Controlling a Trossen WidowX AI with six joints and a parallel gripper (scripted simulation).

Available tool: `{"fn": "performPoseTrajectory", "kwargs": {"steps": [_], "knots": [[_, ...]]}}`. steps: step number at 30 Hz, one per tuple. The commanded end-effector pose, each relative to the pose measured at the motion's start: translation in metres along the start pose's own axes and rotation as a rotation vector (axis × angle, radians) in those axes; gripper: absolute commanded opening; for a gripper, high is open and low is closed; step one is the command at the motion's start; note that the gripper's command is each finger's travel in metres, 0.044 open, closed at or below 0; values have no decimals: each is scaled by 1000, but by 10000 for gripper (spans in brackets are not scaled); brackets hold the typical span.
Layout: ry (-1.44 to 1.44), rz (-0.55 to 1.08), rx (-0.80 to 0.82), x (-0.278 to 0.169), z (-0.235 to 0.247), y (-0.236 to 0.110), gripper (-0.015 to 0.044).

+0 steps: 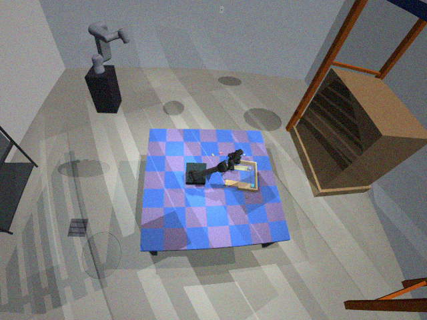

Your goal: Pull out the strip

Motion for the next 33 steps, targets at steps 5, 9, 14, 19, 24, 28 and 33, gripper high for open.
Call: {"fn": "performPoseTrajectory", "kwargs": {"steps": [5, 9, 14, 19, 24, 28, 33], "knots": [[1, -1, -2, -6, -2, 3, 0], [0, -1, -2, -13, -3, 3, 0], [0, -1, -2, -20, -4, 4, 0], [0, 0, -2, -28, -6, 4, 0], [-1, 0, -2, -35, -8, 4, 0], [-1, 0, -2, -42, -9, 5, 0], [-1, 1, -2, -49, -11, 5, 0]]}}
Point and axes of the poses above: the point midway between the two fingers, 35 mm back from their tips, its own y axis out along the fingers, its own z axis across the jaws, x = y × z, the point moved 9 cm from there along -y, back along the fingers, and after that the axes turned 15 degrees about y, right-handed, at the moved point
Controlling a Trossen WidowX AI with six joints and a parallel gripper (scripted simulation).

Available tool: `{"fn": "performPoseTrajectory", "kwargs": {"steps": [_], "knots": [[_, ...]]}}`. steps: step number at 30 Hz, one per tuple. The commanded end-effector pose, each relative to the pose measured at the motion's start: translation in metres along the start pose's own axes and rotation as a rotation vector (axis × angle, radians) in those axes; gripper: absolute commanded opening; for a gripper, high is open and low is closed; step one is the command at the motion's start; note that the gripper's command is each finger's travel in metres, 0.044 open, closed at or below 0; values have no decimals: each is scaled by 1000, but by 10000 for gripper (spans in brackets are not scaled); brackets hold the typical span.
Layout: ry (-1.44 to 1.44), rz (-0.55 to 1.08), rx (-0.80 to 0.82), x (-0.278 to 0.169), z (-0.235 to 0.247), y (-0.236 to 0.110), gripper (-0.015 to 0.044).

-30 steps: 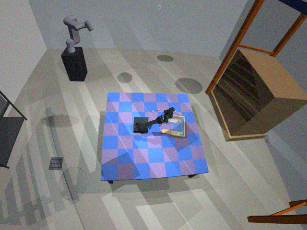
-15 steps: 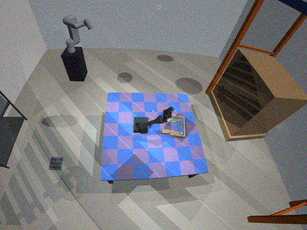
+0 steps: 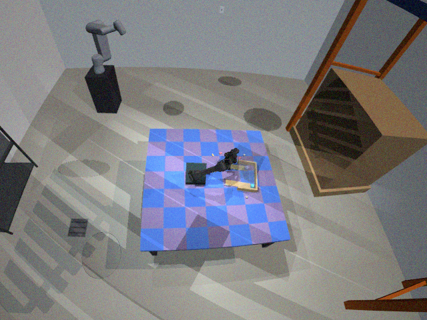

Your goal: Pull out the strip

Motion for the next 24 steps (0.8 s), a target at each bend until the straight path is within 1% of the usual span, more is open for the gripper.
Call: {"fn": "performPoseTrajectory", "kwargs": {"steps": [1, 24], "knots": [[-10, 19, -10, -12, -3, 5, 0], [-11, 20, -10, -45, -11, 5, 0]]}}
Point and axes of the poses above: the point midway between the two fingers, 35 mm back from their tips, its own y axis out along the fingers, its own z axis across the jaws, x = y × z, the point moved 9 cm from there along -y, back along the fingers, and after that the axes turned 15 degrees about y, right-handed, at the moved point
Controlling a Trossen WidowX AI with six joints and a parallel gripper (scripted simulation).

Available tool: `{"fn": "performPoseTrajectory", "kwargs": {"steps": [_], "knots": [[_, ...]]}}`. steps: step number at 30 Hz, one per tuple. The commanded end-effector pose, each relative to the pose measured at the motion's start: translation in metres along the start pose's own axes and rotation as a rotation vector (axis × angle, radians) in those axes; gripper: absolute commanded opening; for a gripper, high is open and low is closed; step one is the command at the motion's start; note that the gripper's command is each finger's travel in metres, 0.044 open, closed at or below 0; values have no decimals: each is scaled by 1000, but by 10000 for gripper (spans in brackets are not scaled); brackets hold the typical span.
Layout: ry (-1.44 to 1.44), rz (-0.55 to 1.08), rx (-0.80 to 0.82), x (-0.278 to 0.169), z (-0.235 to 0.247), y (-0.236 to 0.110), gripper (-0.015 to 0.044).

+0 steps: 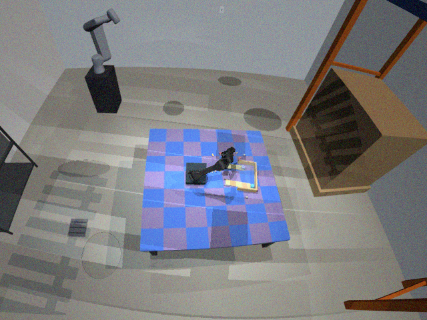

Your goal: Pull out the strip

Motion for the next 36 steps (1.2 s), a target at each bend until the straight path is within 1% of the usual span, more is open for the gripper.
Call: {"fn": "performPoseTrajectory", "kwargs": {"steps": [1, 36], "knots": [[-12, 22, -12, -13, -5, 5, 0], [-14, 25, -12, -64, -17, 3, 0]]}}
Point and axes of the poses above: the point midway between the two fingers, 35 mm back from their tips, its own y axis out along the fingers, its own z axis across the jaws, x = y × z, the point moved 9 cm from there along -y, back along the fingers, and after that the axes turned 15 degrees about y, right-handed, at the moved point
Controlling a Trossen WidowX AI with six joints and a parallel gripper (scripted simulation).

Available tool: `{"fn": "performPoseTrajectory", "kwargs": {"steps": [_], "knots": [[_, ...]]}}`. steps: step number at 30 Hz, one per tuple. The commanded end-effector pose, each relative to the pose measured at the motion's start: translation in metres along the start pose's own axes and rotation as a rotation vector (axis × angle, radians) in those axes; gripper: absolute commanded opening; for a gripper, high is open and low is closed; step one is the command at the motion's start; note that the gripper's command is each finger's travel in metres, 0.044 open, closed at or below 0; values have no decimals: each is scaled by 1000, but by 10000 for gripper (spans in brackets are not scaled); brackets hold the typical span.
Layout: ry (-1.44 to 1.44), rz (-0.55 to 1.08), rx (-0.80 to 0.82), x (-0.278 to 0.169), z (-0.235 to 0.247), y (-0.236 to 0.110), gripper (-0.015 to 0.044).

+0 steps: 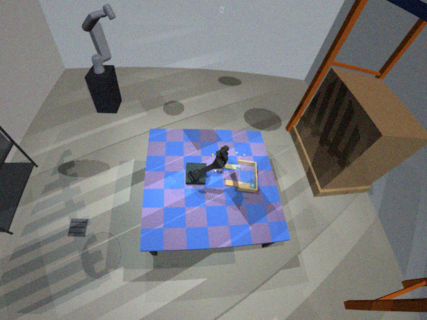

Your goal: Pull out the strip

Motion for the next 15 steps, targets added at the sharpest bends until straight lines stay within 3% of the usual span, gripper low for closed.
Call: {"fn": "performPoseTrajectory", "kwargs": {"steps": [1, 15], "knots": [[-11, 22, -16, -13, -6, 5, 0], [-12, 23, -15, -33, -11, 4, 0]]}}
Point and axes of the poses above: the point midway between the two fingers, 35 mm back from their tips, its own y axis out along the fingers, its own z axis across the jaws, x = y × z, the point moved 9 cm from there along -y, back along the fingers, and after that the axes turned 15 degrees about y, right-handed, at the moved point
